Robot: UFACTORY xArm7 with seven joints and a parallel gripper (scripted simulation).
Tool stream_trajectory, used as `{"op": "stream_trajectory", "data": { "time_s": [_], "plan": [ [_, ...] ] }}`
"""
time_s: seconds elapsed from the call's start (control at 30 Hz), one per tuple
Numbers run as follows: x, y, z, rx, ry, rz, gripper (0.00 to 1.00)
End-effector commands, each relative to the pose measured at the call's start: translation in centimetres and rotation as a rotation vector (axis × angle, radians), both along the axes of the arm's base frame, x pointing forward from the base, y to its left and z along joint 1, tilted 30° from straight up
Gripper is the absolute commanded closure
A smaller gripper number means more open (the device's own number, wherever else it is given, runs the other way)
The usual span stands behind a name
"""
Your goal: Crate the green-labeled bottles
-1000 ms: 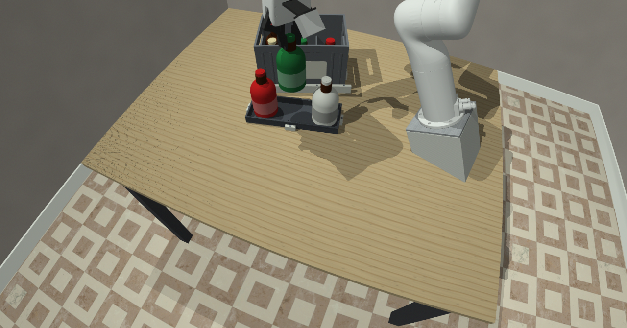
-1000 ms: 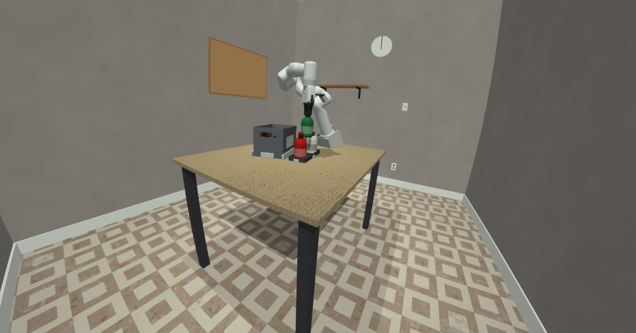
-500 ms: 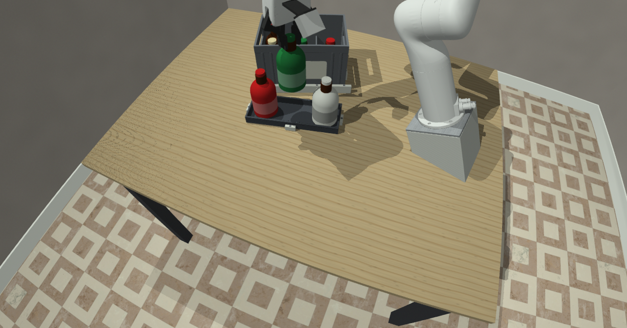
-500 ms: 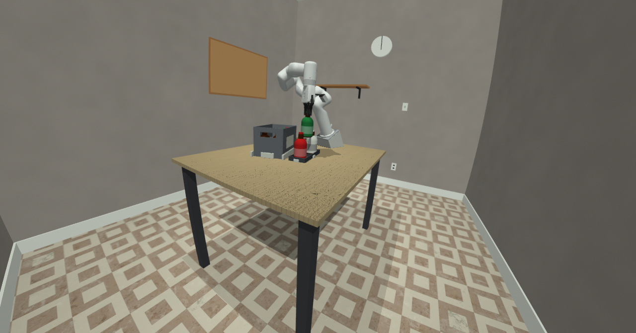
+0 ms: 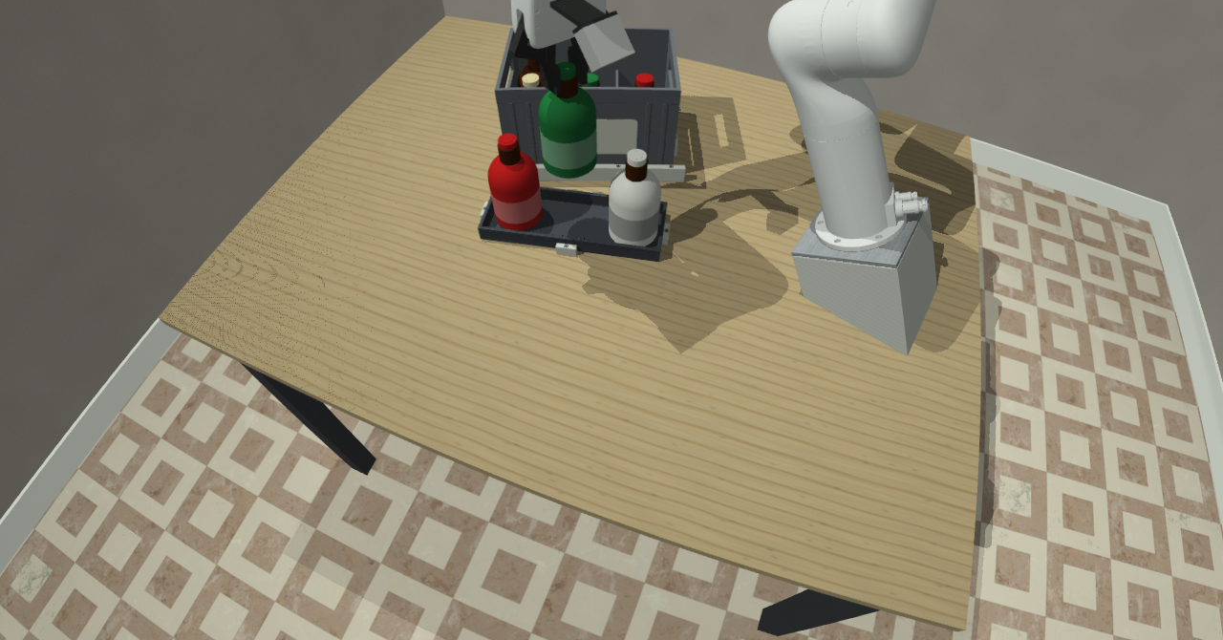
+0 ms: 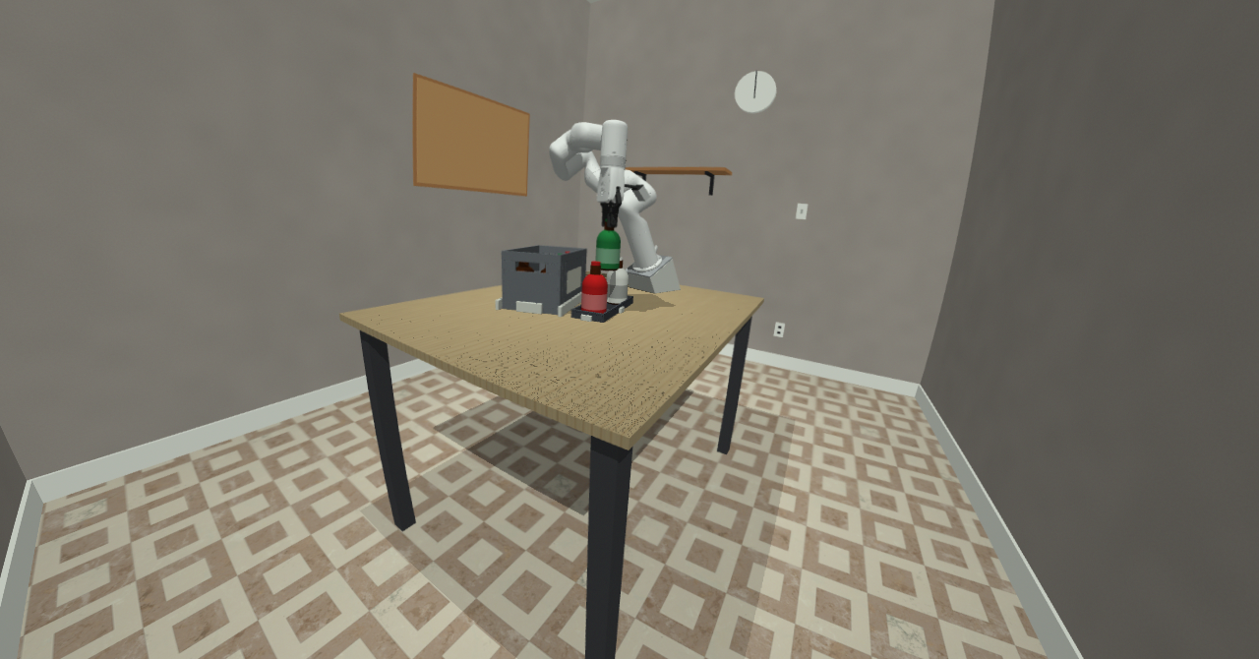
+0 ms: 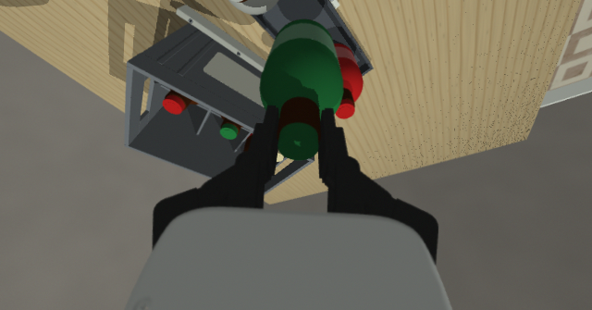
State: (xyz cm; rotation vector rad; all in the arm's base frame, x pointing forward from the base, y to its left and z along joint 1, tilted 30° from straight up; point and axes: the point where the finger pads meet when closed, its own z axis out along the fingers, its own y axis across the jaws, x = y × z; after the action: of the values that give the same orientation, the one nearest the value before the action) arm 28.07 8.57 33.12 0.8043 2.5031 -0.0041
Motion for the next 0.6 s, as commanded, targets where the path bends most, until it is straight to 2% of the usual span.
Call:
{"op": "stream_trajectory", "data": {
  "time_s": [0.0,0.57],
  "plan": [
    [-0.1,0.1,0.4,0.002,-0.003,0.001,1.0],
    [-0.9,0.4,1.9,0.002,-0.003,0.001,1.0]
  ]
}}
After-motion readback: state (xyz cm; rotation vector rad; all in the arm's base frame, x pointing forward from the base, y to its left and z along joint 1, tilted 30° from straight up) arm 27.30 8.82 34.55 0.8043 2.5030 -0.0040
